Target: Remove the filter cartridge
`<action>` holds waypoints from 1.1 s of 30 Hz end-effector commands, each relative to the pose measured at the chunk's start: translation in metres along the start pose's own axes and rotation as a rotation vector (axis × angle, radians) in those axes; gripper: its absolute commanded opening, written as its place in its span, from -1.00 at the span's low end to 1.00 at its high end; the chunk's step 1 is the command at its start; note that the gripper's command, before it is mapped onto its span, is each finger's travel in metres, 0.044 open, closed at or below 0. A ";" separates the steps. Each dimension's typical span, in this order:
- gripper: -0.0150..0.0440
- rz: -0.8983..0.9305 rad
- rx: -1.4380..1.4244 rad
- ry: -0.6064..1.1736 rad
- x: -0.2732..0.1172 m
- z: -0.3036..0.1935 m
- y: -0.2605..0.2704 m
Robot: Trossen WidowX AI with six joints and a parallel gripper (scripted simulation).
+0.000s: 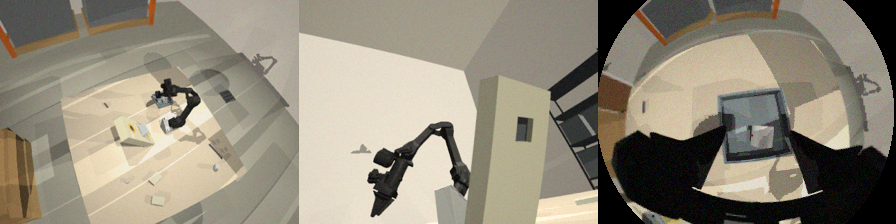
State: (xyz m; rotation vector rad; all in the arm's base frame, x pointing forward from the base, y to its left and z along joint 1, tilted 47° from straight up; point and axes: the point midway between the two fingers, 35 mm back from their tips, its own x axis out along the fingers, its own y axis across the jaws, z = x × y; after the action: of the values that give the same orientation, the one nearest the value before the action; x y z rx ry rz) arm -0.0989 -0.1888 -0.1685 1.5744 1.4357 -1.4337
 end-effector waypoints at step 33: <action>1.00 0.000 0.005 -0.035 -0.015 0.015 0.000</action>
State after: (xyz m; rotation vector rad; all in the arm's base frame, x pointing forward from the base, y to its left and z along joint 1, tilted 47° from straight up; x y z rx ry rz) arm -0.1019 -0.2087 -0.1582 1.5438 1.4103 -1.4615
